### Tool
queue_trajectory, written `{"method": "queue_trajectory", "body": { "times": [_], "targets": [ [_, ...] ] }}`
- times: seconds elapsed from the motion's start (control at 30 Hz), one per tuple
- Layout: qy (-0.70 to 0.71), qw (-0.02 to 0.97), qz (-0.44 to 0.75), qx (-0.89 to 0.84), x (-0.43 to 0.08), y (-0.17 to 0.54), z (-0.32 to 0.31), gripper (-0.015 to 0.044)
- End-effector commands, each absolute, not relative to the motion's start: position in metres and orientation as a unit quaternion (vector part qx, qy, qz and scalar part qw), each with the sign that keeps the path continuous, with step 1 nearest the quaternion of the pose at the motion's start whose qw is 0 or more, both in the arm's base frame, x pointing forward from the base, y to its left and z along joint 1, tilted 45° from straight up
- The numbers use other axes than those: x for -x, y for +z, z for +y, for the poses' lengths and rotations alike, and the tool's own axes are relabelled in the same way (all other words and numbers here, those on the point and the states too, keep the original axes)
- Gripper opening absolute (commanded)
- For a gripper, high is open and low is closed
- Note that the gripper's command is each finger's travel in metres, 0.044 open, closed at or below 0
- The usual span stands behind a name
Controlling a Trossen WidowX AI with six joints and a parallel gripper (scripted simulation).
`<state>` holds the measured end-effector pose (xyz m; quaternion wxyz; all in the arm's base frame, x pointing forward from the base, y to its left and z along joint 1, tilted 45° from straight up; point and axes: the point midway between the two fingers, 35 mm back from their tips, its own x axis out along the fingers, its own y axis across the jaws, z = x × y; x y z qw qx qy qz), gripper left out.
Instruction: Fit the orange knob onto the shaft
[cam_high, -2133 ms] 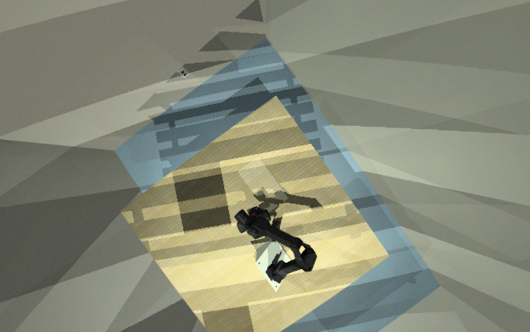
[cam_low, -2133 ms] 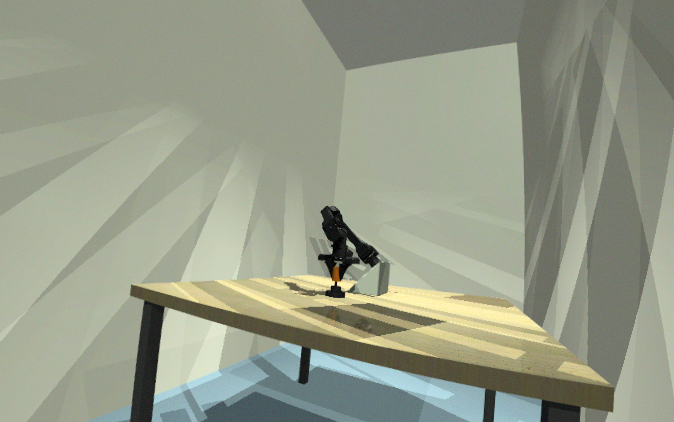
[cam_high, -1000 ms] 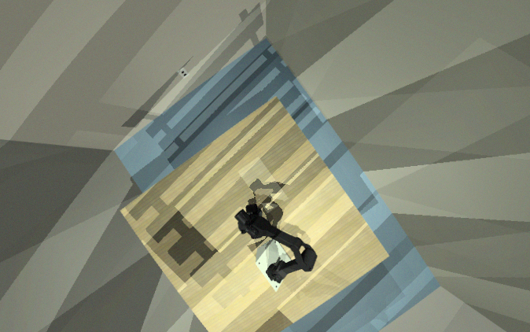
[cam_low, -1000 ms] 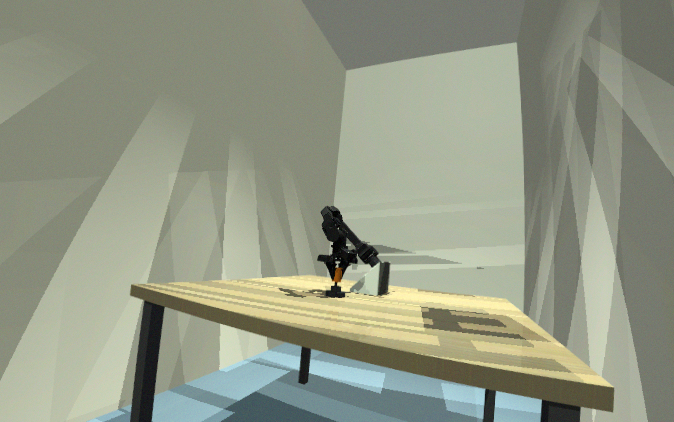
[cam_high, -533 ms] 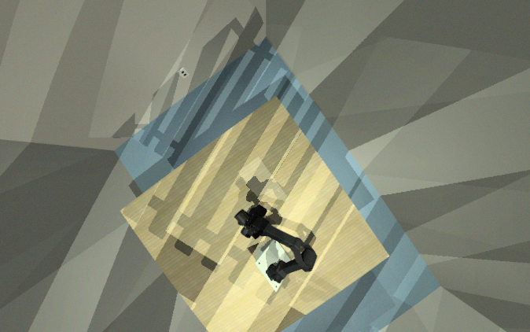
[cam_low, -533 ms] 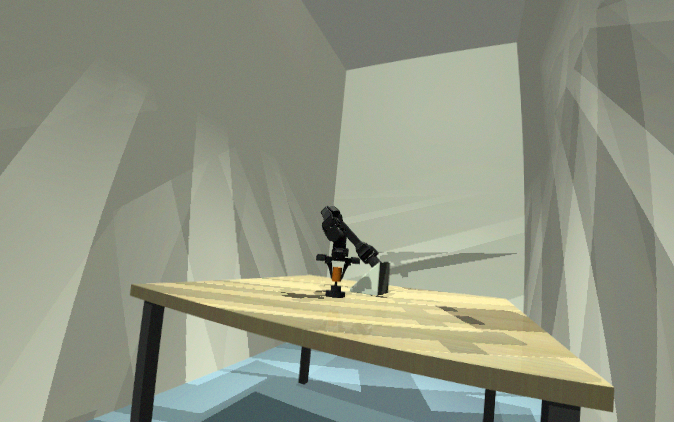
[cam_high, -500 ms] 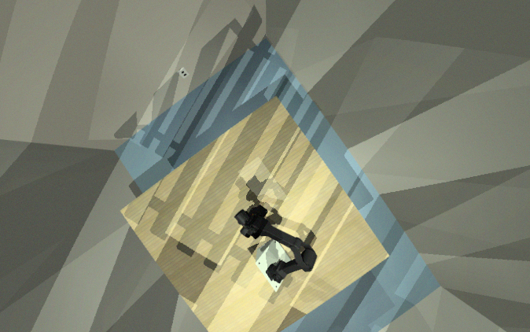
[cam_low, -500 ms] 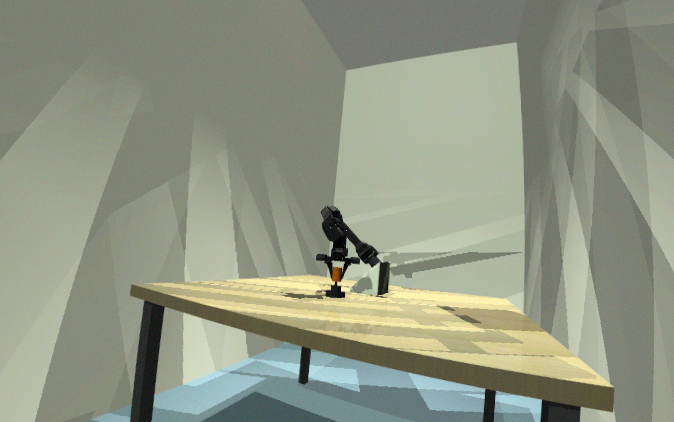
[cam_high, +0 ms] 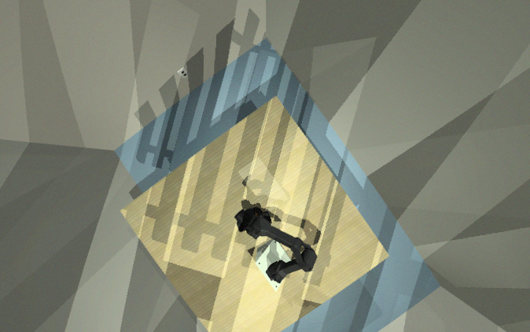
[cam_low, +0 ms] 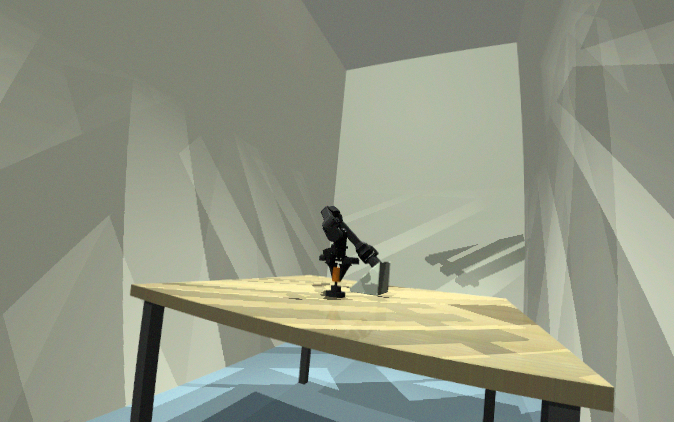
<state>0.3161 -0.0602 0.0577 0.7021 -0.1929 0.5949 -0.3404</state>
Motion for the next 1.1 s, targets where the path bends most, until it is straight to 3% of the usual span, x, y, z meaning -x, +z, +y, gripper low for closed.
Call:
{"method": "queue_trajectory", "body": {
  "times": [0.0,1.07],
  "targets": [
    [-0.351,0.706,0.588,0.182,-0.3169,0.0582,-0.0607,0.0],
    [-0.41,0.721,0.548,0.107,-0.3175,0.0576,-0.0602,0.0]
  ]
}}
